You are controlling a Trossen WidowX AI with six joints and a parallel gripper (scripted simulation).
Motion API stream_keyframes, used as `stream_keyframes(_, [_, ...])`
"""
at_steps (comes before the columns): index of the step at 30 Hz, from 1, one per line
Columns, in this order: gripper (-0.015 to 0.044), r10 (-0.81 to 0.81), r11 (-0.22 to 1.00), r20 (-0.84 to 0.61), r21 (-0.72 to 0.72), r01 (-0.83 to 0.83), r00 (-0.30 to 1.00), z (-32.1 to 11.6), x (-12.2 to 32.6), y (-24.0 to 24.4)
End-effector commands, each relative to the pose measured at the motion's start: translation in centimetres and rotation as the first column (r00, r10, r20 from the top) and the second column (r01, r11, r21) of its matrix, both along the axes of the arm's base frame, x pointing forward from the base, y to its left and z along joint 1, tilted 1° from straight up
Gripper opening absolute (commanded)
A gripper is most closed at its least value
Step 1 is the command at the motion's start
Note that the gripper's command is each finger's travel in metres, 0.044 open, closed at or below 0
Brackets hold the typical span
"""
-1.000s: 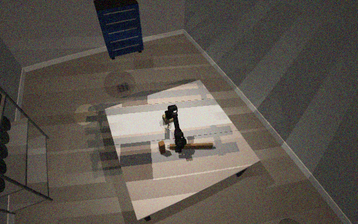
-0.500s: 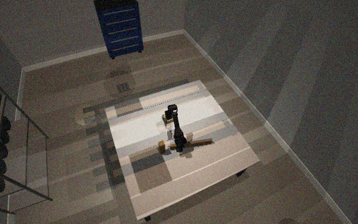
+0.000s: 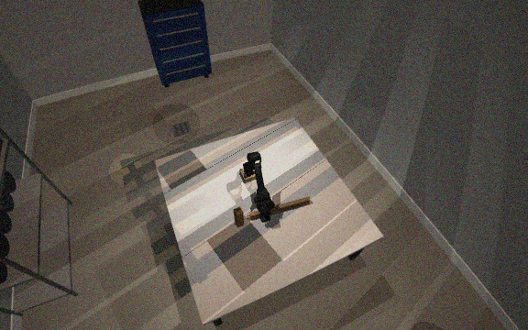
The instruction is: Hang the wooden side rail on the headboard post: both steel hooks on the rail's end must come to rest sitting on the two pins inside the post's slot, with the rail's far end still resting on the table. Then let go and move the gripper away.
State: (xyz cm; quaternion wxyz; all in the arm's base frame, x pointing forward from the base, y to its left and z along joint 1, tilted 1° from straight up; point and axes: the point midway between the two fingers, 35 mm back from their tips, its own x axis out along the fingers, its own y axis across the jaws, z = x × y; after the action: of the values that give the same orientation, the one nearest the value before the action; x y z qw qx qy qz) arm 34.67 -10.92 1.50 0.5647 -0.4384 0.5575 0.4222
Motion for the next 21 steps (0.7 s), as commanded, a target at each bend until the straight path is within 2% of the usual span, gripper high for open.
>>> stream_keyframes(1, [0.0, 0.045, 0.999, -0.003, 0.004, -0.045, 0.999, -0.02, -0.48, 0.18])
stream_keyframes(8, [0.0, 0.105, 0.994, -0.004, 0.003, -0.105, 0.994, -0.03, -0.84, 0.25])
stream_keyframes(9, [0.0, 0.069, 0.998, -0.002, 0.0, -0.069, 0.998, -0.02, -0.47, 0.11])
stream_keyframes(21, [0.0, 0.105, 0.995, -0.004, 0.002, -0.105, 0.994, -0.01, -0.48, 0.11])
